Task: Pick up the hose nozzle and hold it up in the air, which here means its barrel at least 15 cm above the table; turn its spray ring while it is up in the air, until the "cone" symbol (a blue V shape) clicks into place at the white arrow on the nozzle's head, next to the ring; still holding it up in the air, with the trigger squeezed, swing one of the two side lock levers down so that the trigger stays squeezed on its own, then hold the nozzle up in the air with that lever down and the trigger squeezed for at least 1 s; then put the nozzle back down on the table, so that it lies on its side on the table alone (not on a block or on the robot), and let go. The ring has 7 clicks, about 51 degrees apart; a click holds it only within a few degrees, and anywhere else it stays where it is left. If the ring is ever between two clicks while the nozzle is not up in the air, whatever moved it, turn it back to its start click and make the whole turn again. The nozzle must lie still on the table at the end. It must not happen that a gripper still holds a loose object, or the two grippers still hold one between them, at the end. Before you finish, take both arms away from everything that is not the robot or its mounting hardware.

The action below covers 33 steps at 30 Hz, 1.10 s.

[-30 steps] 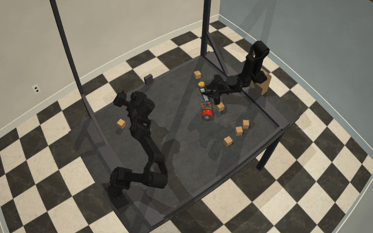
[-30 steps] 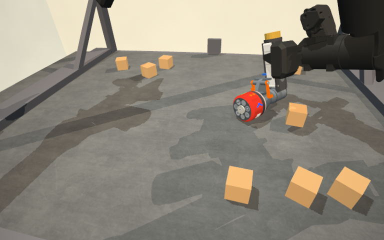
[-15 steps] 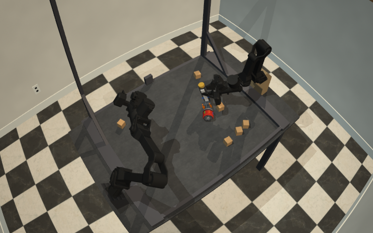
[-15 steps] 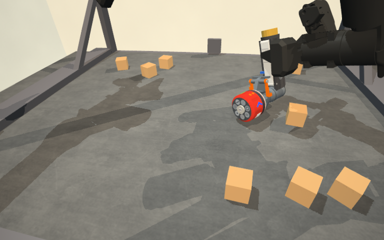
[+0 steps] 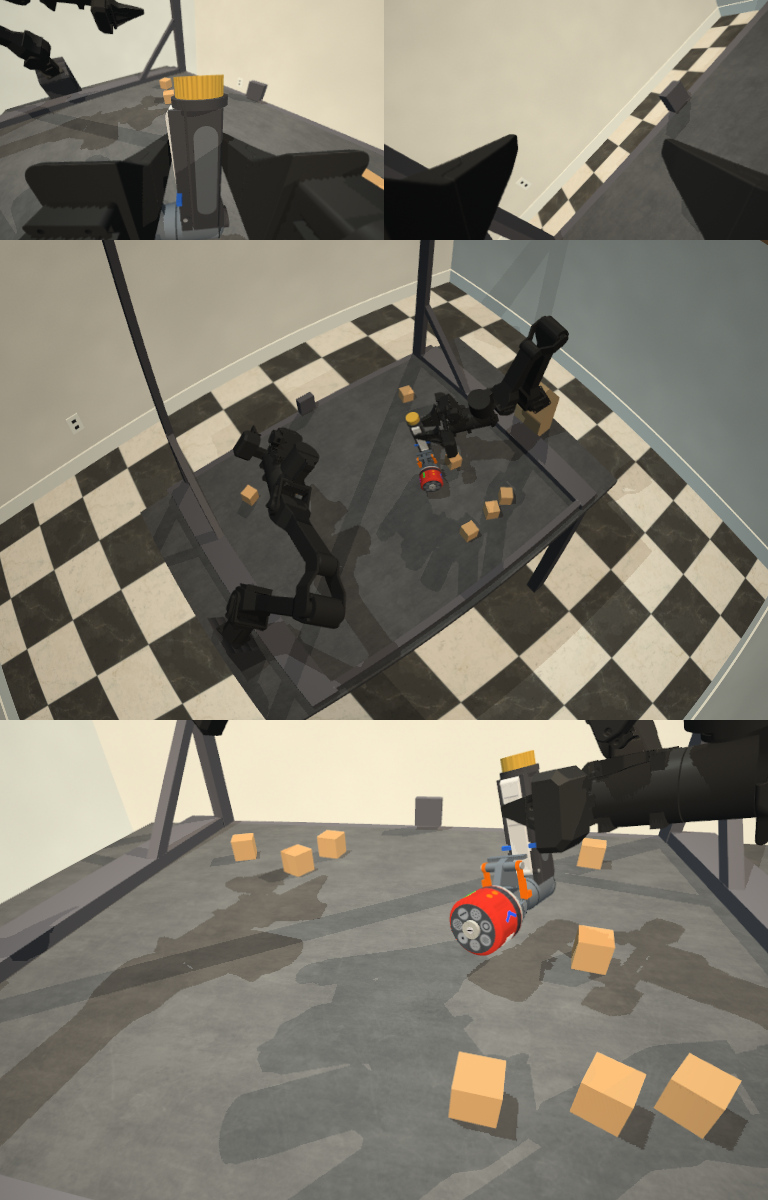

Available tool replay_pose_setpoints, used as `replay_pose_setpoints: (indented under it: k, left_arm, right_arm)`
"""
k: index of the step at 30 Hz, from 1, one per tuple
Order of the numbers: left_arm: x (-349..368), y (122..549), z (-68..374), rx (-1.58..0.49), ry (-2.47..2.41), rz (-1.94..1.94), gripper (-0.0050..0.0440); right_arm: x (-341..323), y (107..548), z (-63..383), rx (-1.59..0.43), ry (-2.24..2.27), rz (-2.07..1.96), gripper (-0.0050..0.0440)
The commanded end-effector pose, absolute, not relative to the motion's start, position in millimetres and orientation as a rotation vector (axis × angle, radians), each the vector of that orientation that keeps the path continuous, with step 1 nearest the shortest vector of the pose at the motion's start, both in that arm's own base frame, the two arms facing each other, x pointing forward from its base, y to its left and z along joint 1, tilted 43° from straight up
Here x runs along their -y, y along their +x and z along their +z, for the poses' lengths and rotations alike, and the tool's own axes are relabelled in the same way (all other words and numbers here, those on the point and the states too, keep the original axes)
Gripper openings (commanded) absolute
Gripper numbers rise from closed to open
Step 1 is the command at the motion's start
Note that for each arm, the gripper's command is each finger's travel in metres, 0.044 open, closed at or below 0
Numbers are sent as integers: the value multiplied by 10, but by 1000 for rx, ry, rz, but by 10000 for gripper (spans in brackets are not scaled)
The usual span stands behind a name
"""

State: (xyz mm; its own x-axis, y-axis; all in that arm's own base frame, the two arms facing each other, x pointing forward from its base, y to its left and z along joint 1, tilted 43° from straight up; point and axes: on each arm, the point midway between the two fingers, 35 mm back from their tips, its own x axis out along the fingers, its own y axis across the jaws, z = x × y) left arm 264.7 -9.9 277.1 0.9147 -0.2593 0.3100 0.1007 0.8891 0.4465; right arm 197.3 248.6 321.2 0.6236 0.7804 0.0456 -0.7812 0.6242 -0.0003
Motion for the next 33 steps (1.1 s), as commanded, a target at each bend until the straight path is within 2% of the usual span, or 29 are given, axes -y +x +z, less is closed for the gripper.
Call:
replay_pose_setpoints:
  k: [1, 8, 11, 13, 21, 24, 28, 33]
  left_arm:
    - [47, 2568, 3143, 440, 438, -141, 170]
    - [-38, 2524, 3334, 448, 400, -87, 170]
    - [-14, 2541, 3266, 443, 410, -103, 170]
    - [-74, 2501, 3426, 455, 383, -63, 170]
    - [-35, 2513, 3337, 452, 399, -86, 170]
    - [-112, 2468, 3545, 469, 367, -35, 170]
    - [-99, 2484, 3490, 464, 373, -45, 170]
    - [-198, 2435, 3727, 485, 332, 19, 170]
  right_arm:
    - [-2474, 1962, 3279, 60, 27, 895, 414]
    - [-2474, 1962, 3279, 60, 27, 895, 414]
    - [-2474, 1962, 3279, 60, 27, 895, 414]
    - [-2474, 1962, 3279, 60, 27, 895, 414]
    - [-2474, 1962, 3279, 60, 27, 895, 414]
    - [-2474, 1962, 3279, 60, 27, 895, 414]
    - [-2474, 1962, 3279, 60, 27, 895, 414]
    - [-2474, 1962, 3279, 60, 27, 895, 414]
